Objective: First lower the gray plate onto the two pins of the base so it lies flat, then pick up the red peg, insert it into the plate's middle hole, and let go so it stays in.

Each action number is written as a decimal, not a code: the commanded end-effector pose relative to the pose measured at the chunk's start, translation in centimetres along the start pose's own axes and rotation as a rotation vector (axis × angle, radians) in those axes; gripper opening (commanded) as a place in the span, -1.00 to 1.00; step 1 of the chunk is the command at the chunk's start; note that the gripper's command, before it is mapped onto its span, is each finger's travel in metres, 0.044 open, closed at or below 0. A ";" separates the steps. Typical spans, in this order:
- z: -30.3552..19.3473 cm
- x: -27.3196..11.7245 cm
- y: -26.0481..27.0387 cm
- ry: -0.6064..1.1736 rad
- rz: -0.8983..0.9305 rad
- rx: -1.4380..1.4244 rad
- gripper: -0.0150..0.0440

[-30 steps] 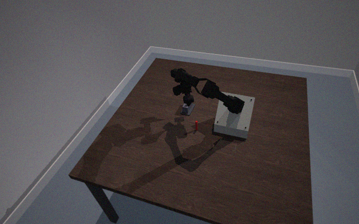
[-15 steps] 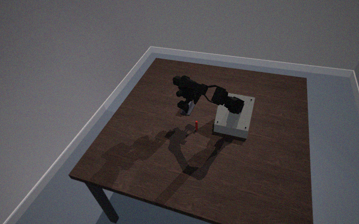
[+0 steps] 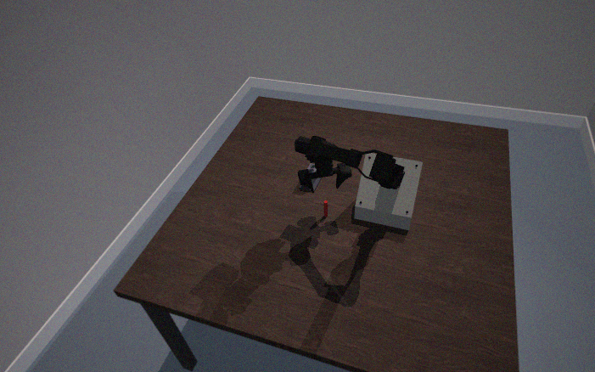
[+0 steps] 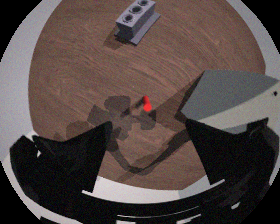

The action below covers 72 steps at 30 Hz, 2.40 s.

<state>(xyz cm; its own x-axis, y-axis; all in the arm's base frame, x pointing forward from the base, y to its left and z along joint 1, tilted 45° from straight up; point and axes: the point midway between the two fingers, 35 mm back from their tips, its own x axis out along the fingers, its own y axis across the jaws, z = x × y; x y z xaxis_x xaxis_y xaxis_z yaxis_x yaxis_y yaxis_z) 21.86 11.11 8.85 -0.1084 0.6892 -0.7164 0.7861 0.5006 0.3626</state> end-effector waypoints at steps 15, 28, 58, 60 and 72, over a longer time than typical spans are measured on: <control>-0.4 4.6 -0.2 0.007 0.004 0.057 1.00; -0.2 6.2 -0.1 0.005 0.003 0.057 1.00; -0.4 10.1 -0.1 0.009 0.005 0.057 0.73; -0.4 10.1 -0.1 0.009 0.005 0.057 0.56; -0.4 10.1 -0.1 0.009 0.005 0.057 -0.38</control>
<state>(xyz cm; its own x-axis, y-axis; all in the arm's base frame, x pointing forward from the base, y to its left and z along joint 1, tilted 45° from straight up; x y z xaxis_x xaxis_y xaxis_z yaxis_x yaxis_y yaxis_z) 20.50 18.30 1.91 -0.1095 0.6995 -0.7062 0.8174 0.4676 0.3365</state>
